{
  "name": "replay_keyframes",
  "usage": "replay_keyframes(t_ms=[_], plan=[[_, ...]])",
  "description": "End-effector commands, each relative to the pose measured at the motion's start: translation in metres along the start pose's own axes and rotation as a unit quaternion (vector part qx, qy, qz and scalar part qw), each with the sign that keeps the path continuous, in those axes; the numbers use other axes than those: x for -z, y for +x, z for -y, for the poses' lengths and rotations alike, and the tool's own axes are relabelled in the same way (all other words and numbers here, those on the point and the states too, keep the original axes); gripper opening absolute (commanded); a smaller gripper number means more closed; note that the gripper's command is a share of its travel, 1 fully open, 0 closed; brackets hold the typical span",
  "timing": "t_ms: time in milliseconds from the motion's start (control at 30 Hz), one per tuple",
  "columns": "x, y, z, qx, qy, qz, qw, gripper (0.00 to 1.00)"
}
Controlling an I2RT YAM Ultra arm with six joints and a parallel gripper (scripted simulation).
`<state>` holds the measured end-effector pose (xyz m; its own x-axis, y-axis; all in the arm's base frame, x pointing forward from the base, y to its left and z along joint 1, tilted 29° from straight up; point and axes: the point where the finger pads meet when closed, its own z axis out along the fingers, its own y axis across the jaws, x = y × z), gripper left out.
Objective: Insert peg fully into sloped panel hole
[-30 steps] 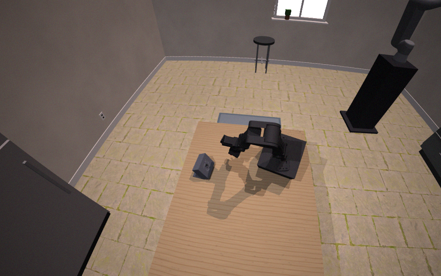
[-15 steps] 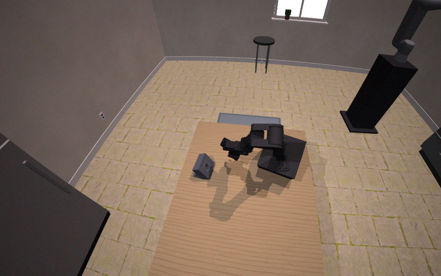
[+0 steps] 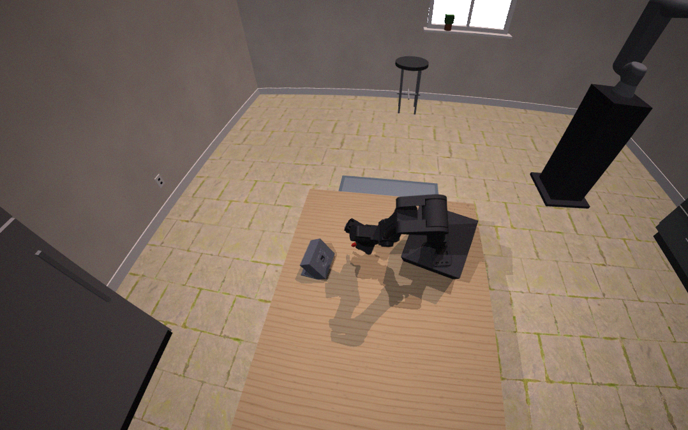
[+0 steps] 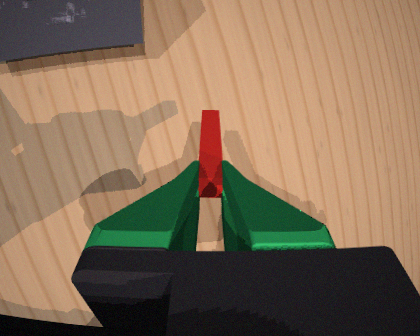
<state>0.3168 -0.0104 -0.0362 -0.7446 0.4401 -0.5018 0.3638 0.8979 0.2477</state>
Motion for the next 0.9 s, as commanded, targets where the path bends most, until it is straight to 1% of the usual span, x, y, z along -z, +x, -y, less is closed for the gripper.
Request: replay_keyframes(t_ms=[0,200,633,700,867], plan=[[0.008,-0.012,-0.004,-0.008,-0.001,0.042,0.999,0.0],[0.011,-0.013,-0.01,-0.008,-0.007,0.057,0.998,0.0],[0.024,-0.016,-0.031,-0.011,-0.031,0.106,0.994,0.0],[0.024,-0.016,-0.031,-0.011,-0.031,0.106,0.994,0.0],[0.03,-0.017,-0.038,-0.014,-0.042,0.125,0.991,0.0]])
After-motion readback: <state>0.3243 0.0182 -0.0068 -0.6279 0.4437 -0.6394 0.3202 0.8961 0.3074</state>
